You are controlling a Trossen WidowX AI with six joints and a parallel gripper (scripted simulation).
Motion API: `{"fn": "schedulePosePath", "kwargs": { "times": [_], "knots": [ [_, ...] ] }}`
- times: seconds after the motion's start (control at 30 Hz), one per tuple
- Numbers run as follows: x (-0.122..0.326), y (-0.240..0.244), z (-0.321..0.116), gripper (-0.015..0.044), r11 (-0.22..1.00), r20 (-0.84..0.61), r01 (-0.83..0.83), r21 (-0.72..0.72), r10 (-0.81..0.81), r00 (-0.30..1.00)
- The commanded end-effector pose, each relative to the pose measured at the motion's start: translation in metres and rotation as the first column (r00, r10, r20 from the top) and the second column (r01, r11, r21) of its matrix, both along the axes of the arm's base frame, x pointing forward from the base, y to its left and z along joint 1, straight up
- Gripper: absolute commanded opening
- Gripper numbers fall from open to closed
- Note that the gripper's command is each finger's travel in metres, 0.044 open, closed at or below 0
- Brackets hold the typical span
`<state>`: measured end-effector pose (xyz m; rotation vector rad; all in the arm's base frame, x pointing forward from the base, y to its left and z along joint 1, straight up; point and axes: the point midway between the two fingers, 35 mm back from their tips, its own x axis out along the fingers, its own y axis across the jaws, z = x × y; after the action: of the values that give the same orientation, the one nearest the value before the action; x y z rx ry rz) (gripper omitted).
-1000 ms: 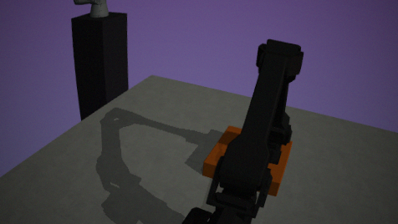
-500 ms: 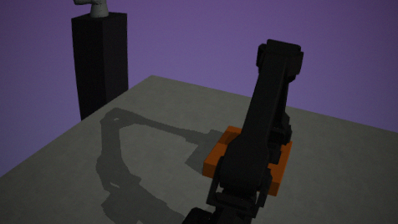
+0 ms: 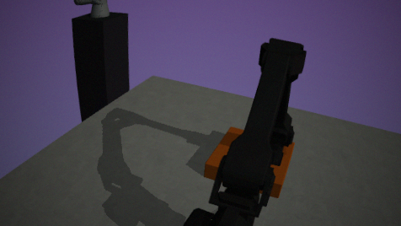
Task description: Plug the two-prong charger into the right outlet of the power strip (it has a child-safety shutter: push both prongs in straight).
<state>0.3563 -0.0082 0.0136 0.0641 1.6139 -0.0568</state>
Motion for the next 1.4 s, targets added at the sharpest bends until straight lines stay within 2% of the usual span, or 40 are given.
{"fn": "schedulePosePath", "kwargs": {
  "times": [0.0, 1.37],
  "knots": [
    [-0.003, 0.0, -0.001, 0.044, 1.0, -0.003, 0.001, 0.0, -0.001, 1.0],
    [-0.02, 0.002, -0.002, 0.044, 1.0, 0.009, 0.001, -0.002, -0.001, 1.0]
  ]
}}
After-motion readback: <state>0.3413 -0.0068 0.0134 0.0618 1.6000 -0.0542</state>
